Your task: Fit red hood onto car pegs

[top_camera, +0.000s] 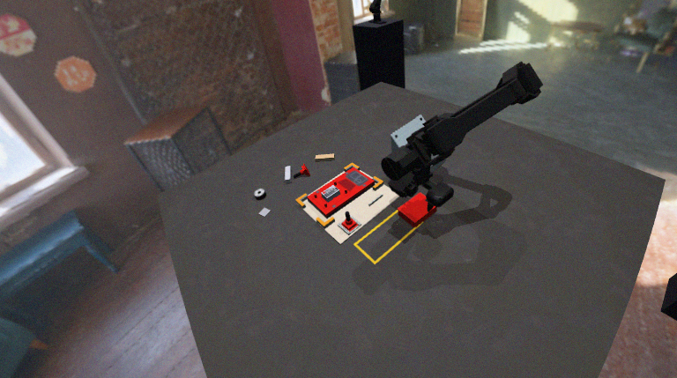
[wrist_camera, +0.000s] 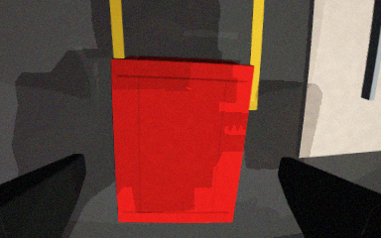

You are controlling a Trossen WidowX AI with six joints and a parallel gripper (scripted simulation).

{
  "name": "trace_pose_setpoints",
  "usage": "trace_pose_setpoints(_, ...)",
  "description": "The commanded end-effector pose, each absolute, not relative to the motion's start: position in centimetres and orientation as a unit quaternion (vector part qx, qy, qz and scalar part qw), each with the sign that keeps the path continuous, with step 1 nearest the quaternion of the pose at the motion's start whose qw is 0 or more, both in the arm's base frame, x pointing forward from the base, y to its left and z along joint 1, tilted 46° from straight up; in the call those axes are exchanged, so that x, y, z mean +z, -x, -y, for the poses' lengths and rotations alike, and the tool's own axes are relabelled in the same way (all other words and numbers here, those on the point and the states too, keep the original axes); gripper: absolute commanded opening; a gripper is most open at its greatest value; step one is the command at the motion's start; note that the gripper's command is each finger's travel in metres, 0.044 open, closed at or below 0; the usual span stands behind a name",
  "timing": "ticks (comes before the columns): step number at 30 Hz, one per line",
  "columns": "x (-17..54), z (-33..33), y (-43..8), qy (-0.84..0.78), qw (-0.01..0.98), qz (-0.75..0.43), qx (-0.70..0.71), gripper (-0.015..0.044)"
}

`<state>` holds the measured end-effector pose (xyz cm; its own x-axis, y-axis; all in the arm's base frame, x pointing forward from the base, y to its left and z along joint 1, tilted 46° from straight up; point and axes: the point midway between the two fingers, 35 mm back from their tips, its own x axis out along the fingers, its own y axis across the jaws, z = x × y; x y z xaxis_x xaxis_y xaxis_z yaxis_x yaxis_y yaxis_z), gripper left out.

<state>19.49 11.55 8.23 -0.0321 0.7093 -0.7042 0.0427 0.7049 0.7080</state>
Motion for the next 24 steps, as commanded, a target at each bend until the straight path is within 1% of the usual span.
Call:
trace_pose_setpoints(1,7.9,-11.9,-19.2,-0.284,0.633,-0.671,0.261,0.0440)
trace_pose_setpoints(24,6.8,-13.2,-18.9,-0.286,0.632,-0.671,0.263,0.0440)
